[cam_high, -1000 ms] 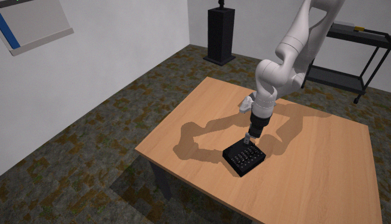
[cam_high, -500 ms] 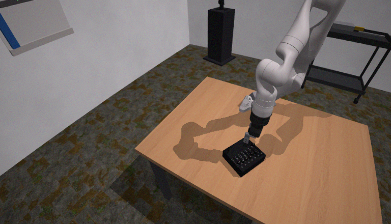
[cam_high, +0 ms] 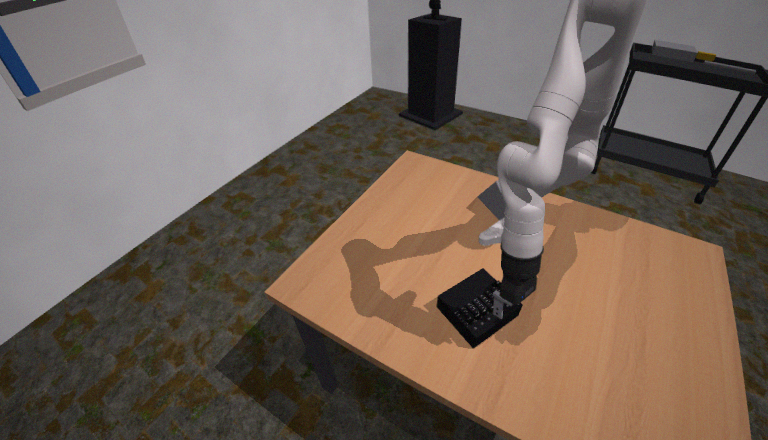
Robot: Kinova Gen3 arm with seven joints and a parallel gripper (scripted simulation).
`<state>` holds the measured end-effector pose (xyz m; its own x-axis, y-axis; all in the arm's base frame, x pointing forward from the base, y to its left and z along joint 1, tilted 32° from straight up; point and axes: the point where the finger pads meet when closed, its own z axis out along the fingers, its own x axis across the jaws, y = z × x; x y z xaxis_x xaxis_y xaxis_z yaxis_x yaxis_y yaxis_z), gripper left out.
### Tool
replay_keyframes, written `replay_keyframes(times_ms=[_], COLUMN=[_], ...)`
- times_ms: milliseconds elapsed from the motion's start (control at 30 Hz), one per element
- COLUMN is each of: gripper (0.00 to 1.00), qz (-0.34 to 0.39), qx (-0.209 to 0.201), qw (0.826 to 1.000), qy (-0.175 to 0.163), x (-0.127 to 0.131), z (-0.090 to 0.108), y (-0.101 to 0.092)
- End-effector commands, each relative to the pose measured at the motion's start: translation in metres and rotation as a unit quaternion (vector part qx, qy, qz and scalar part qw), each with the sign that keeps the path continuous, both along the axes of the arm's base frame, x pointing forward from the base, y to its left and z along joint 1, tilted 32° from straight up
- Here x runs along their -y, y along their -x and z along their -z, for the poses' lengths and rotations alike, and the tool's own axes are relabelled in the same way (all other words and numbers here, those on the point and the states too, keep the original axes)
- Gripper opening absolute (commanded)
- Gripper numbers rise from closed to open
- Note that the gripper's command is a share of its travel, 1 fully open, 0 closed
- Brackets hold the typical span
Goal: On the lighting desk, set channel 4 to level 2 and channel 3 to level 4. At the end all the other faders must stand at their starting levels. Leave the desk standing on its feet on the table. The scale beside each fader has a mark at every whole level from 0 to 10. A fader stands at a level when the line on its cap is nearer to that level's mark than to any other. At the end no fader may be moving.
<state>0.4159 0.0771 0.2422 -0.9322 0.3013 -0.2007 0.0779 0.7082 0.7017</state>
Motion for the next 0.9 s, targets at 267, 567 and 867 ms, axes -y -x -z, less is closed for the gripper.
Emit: replay_keyframes(times_ms=[267, 567, 867], gripper=[1.0, 1.0, 1.0], qz=[0.028, 0.028, 0.028], qx=[-0.033, -0.033, -0.033], qw=[0.997, 0.997, 0.997], qy=[-0.059, -0.059, -0.059], x=[-0.0408, -0.0408, -0.0408], z=[0.0113, 0.0113, 0.0113], y=[-0.0099, -0.0099, -0.0099])
